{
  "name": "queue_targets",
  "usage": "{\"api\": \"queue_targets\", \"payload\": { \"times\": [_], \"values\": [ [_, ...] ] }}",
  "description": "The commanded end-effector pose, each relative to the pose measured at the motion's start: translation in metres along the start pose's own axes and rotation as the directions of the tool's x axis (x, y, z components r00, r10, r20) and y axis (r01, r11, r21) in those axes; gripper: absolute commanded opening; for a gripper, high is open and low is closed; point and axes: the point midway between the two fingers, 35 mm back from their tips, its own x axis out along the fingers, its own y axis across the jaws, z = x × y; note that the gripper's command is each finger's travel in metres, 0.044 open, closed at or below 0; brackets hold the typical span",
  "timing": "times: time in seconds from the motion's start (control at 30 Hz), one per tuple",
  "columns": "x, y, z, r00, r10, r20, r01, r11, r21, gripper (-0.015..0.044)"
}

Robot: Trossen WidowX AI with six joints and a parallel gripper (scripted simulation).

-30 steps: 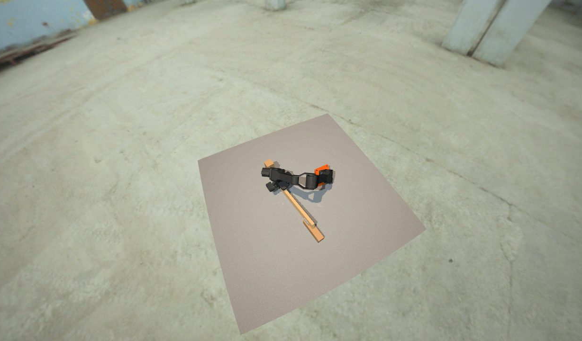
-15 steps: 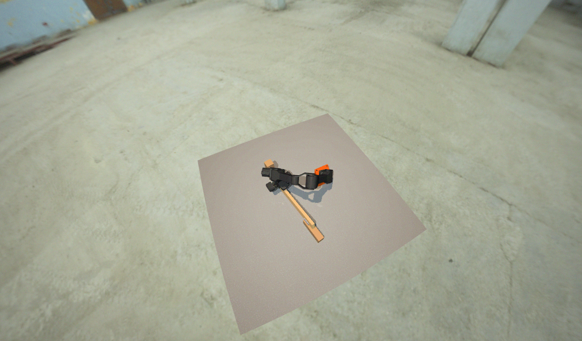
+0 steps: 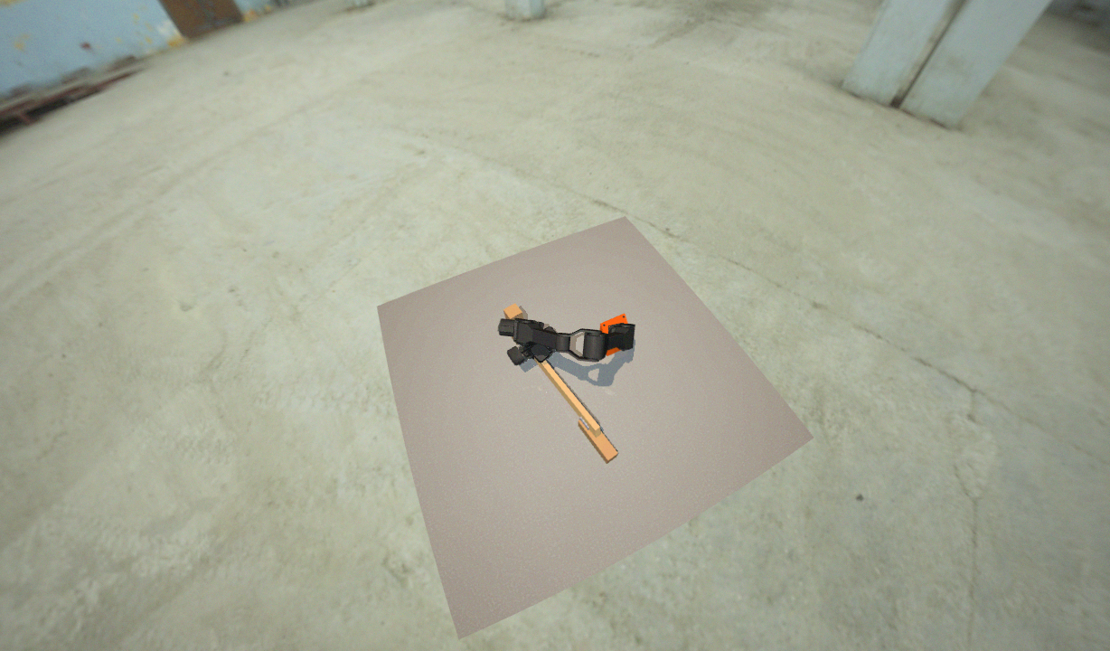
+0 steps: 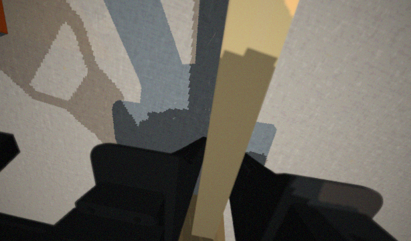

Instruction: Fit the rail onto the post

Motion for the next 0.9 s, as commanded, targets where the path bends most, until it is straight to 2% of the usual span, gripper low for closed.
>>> {"api": "queue_targets", "payload": {
  "times": [0.0, 0.87],
  "values": [
    [-0.004, -0.002, 0.000, 1.000, -0.004, 0.000, 0.004, 1.000, -0.003, 0.0000],
    [-0.017, -0.003, 0.000, 1.000, -0.004, 0.000, 0.004, 1.000, -0.003, 0.0000]
  ]
}}
